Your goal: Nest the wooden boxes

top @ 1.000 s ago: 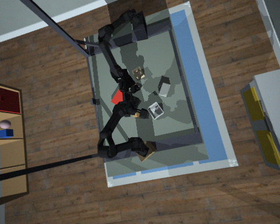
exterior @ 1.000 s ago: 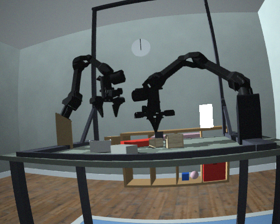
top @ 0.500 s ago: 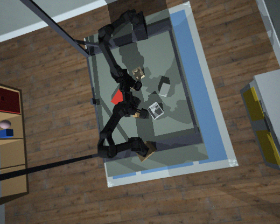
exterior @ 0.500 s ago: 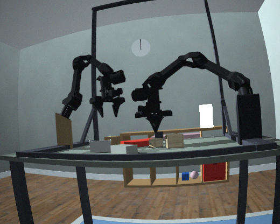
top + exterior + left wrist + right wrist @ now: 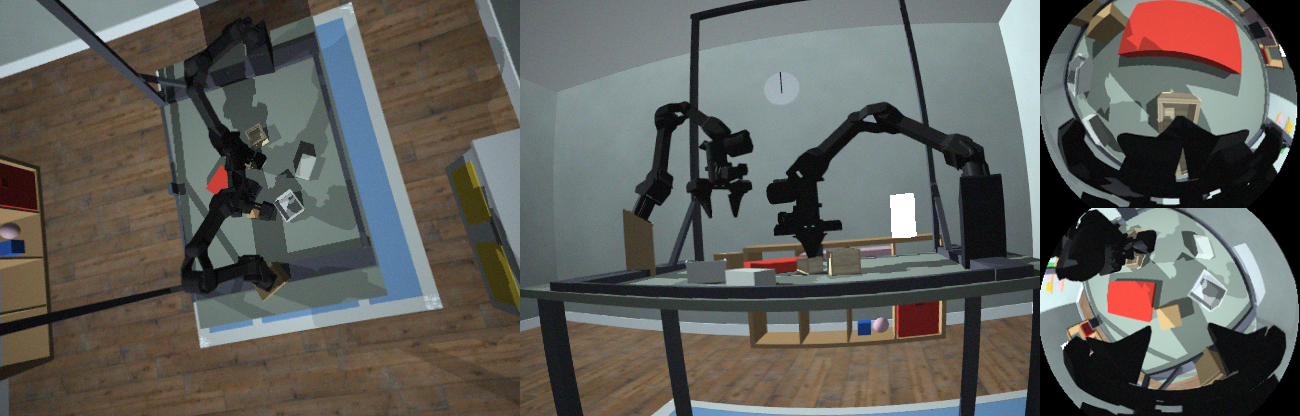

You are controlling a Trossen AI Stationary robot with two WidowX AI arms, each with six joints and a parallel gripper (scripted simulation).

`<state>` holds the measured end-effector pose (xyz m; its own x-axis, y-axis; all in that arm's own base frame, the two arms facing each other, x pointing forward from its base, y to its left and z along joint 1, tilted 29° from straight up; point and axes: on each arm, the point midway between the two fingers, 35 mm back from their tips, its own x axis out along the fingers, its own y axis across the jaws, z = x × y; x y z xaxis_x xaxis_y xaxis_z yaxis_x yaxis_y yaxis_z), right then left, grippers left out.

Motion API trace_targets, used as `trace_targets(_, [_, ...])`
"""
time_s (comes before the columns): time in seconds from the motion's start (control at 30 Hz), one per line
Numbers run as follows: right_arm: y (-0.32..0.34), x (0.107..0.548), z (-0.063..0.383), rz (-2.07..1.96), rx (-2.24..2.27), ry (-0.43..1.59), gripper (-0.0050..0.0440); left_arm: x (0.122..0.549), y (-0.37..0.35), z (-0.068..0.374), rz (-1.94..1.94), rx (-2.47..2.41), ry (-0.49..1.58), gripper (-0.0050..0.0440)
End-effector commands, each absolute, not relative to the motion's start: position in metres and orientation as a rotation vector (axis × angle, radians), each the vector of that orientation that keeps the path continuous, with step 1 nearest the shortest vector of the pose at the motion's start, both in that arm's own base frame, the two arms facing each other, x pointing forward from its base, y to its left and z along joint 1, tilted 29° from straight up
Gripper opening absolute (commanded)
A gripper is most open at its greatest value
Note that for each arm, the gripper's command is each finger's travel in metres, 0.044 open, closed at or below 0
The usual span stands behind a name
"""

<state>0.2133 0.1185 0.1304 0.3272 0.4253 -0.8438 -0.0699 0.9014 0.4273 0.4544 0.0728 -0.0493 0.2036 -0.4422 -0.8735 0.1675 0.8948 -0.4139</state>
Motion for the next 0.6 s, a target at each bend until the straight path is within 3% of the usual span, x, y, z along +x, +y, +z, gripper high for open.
trace_targets(0.0, [0.119,0.215,0.136,0.339,0.343,1.18,0.04,0.465,0.078,-0.034,-0.412,-0.229,1.254,-0.005])
trace_targets(0.23, [0.119,0.215,0.136,0.339,0.343,1.18,0.04,0.468,0.075,-0.044,-0.415,-0.231,1.259,-0.005])
trace_targets(0.27, [0.119,0.215,0.136,0.339,0.343,1.18,0.04,0.468,0.074,-0.046,-0.416,-0.231,1.262,0.0024])
trace_targets(0.47, [0.119,0.215,0.136,0.339,0.343,1.18,0.04,0.467,0.075,-0.042,-0.418,-0.229,1.257,0.0168])
trace_targets(0.53, [0.119,0.215,0.136,0.339,0.343,1.18,0.04,0.467,0.075,-0.042,-0.418,-0.229,1.257,0.0168])
trace_targets(0.57, [0.119,0.215,0.136,0.339,0.343,1.18,0.04,0.467,0.075,-0.042,-0.418,-0.229,1.257,0.0192])
